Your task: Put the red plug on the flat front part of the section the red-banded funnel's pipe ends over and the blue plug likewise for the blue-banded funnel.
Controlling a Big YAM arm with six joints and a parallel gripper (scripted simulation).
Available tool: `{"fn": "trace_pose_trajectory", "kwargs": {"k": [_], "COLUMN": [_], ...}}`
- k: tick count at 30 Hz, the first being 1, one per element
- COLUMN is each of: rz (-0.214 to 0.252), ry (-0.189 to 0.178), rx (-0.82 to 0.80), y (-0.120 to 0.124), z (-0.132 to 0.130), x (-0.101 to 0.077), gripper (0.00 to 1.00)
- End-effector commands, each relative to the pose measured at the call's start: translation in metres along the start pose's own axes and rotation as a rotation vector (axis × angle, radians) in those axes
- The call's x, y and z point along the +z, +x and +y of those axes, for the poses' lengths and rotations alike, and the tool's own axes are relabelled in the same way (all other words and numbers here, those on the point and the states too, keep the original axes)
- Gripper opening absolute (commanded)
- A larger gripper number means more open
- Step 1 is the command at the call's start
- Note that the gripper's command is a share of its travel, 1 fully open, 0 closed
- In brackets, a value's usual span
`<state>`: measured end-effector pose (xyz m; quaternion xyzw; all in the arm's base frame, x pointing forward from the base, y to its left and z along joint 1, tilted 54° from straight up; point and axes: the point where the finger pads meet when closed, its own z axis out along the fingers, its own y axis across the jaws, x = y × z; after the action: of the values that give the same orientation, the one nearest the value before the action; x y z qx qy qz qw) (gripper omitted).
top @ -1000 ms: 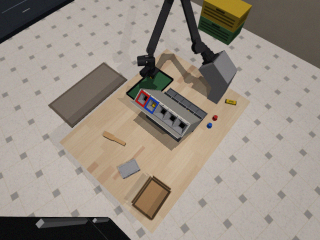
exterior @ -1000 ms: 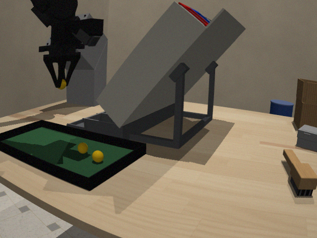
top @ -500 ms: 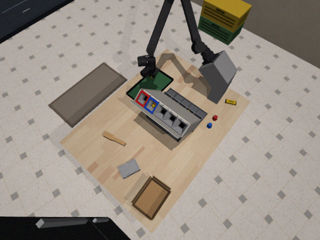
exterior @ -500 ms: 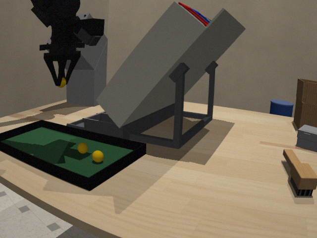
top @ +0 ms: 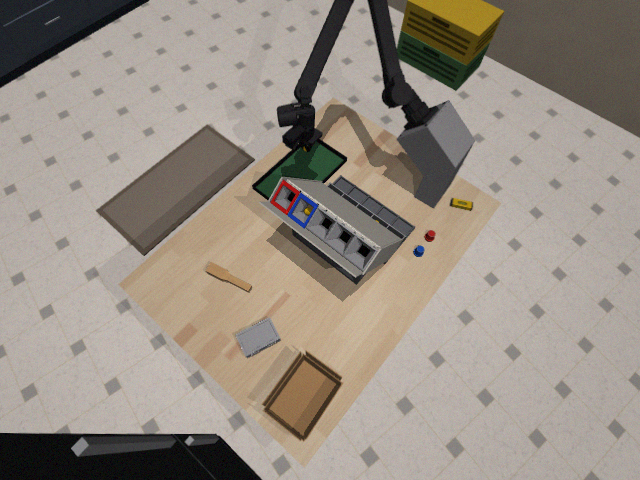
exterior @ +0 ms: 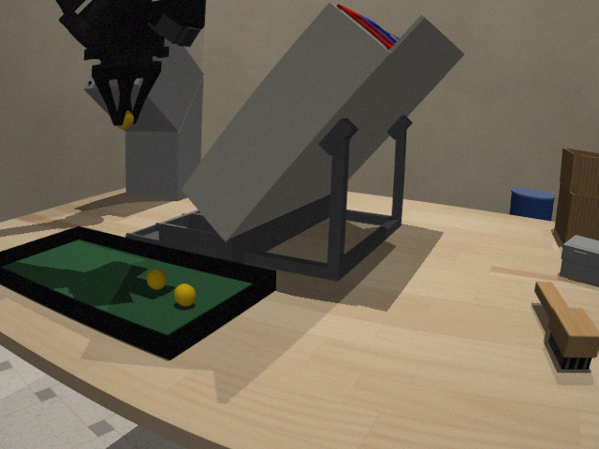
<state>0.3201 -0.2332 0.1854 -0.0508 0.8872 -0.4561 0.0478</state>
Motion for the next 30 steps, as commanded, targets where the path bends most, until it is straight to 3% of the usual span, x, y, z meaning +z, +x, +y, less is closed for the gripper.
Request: {"fn": "trace_pose_trajectory", "kwargs": {"k": [1,10,12,27,30], "rz": [-0.055,-0.150,-0.150,-0.304,-0.312], "ry": [-0.005,-0.005,-0.005,0.003,0.003], "rx": [0.015,0.011,0.011,0.005,0.007], "y": [-0.015,-0.040,-0.040,-0.078,-0.080], "z": [0.029,0.101,0.101,0.195,0.201], "x": [-0.023,-0.066,-0.066,-0.137,-0.141], "gripper": [0.00,0.00,0.00,0.00,0.00]}}
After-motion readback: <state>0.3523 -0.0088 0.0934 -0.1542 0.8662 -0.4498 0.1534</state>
